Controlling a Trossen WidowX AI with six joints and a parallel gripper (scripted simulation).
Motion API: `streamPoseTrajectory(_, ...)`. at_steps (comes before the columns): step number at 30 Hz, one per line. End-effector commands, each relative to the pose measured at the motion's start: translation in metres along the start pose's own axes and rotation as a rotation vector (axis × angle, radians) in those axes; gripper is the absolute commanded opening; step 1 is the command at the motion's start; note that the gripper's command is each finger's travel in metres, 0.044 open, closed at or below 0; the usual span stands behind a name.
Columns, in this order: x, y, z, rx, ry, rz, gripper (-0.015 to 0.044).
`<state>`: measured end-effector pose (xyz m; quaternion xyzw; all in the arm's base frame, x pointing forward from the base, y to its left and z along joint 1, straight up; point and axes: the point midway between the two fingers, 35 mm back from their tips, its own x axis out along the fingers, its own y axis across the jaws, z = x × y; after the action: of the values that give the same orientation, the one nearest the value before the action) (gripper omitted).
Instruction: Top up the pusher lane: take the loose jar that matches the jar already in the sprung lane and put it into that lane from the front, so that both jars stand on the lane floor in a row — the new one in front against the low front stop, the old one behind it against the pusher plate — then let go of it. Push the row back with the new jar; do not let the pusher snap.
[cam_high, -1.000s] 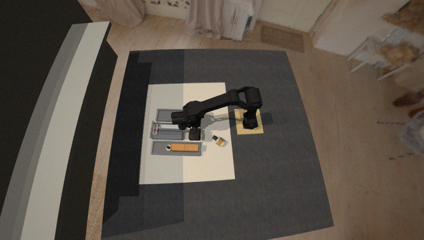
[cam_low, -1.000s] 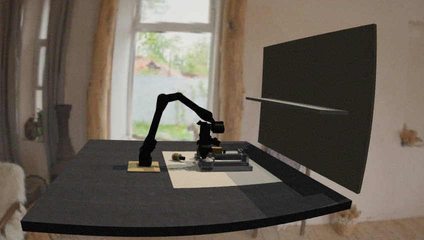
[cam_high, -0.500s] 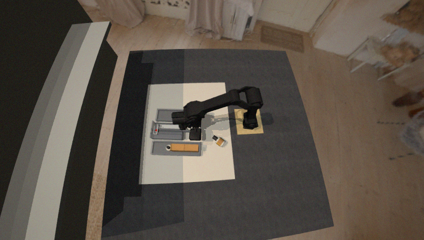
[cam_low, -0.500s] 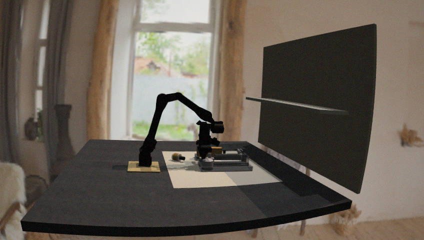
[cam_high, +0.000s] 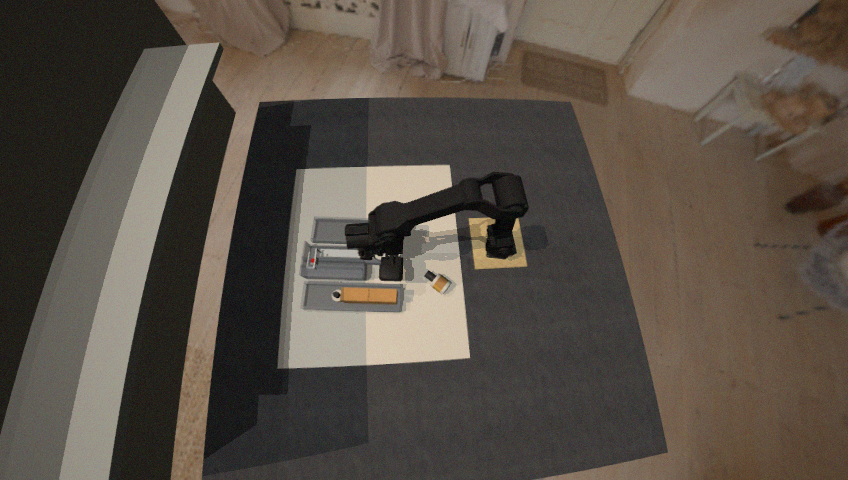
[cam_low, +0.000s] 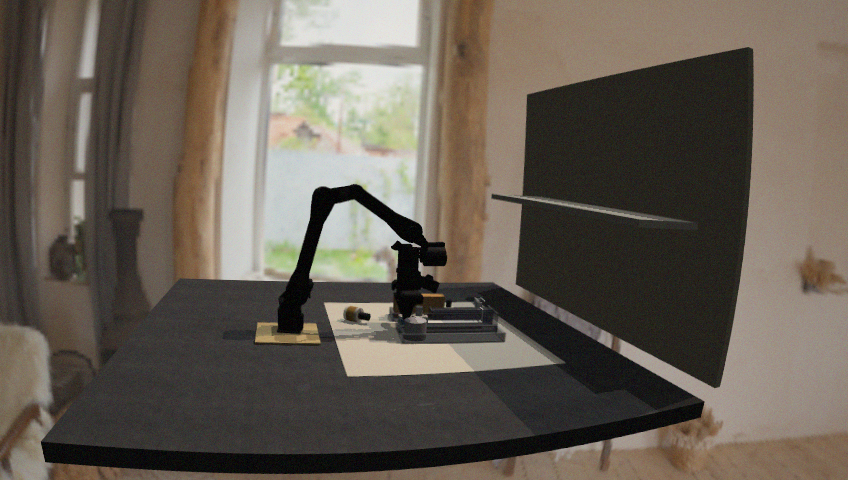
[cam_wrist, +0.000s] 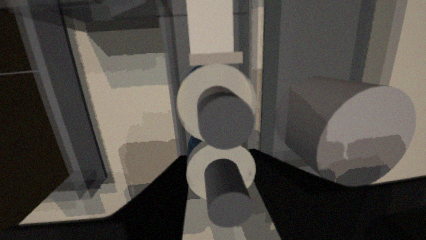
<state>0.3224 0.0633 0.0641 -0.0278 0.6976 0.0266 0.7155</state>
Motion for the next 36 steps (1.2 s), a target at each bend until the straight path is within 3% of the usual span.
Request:
streamPoseTrajectory(1, 0.000, 0.000, -0.001, -0.003, -0.001, 0.003, 0.0000)
streamPoseTrajectory(2, 0.000, 0.000, -0.001, -0.003, -0.001, 0.003, 0.0000)
streamPoseTrajectory(13, 0.000, 0.000, 0.000, -0.003, -0.001, 0.003, 0.0283)
streamPoseTrajectory(36, -0.021, 0.000, -0.006, -0.003, 0.000, 0.003, 0.0283)
